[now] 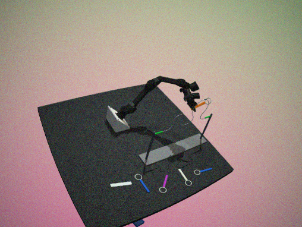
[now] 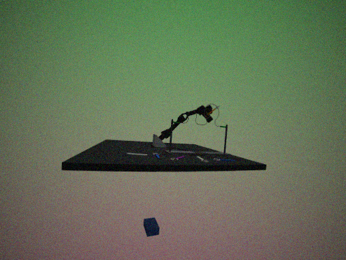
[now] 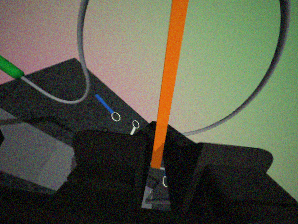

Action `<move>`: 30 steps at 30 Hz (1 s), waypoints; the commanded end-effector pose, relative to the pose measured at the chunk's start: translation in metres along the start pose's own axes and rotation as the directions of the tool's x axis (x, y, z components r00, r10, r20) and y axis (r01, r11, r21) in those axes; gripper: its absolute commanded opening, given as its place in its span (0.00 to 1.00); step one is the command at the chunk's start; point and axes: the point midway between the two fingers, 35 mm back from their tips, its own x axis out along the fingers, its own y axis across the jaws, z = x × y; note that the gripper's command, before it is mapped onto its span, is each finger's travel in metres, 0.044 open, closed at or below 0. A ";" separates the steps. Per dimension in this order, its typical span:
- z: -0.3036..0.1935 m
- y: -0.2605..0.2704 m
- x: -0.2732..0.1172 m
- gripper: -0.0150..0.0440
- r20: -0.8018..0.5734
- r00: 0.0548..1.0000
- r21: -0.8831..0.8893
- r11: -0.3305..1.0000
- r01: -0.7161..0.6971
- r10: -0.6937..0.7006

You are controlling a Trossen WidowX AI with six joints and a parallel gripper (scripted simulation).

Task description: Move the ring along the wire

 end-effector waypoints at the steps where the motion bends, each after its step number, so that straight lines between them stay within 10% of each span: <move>1: 0.000 0.001 0.000 0.00 0.005 1.000 0.048 0.999 -0.019 0.019; 30: 0.002 0.013 0.000 0.00 0.062 0.987 0.373 0.913 -0.163 0.151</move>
